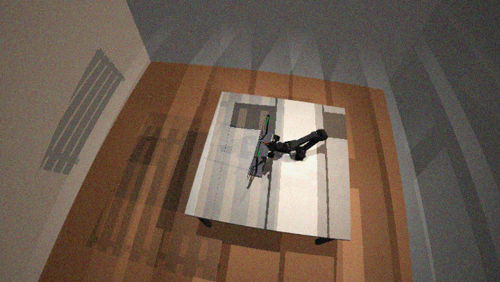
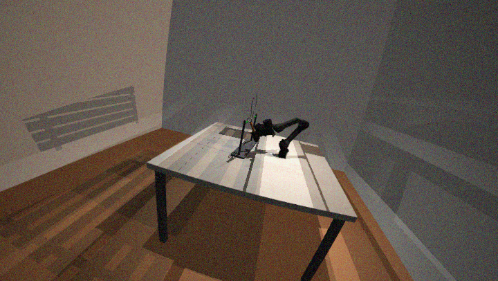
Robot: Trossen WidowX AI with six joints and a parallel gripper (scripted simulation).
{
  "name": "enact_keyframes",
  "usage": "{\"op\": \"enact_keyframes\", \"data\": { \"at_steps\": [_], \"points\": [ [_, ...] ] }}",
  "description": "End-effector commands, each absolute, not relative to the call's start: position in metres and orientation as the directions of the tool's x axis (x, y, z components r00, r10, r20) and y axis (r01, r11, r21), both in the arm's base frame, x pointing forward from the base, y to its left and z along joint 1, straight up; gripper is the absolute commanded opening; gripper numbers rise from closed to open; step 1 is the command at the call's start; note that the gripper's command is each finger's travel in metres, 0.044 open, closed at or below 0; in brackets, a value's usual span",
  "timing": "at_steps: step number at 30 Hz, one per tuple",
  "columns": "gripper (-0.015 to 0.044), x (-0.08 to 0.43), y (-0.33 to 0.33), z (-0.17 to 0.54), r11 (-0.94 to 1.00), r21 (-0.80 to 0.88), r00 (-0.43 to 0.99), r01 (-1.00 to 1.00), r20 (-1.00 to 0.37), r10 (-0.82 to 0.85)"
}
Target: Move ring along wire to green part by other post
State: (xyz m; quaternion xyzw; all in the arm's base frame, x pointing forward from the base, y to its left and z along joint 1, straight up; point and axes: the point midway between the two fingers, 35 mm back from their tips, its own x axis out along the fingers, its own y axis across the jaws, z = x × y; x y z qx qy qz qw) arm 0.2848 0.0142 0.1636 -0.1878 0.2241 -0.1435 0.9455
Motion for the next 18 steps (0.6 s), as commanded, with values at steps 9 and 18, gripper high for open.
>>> {"op": "enact_keyframes", "data": {
  "at_steps": [9,18],
  "points": [
    [-0.015,0.289,0.052,0.153,0.959,-0.207,0.865,0.192,-0.426,-0.265],
    [-0.015,0.291,0.074,0.152,0.976,-0.105,0.87,0.192,-0.442,-0.219]
  ]
}}
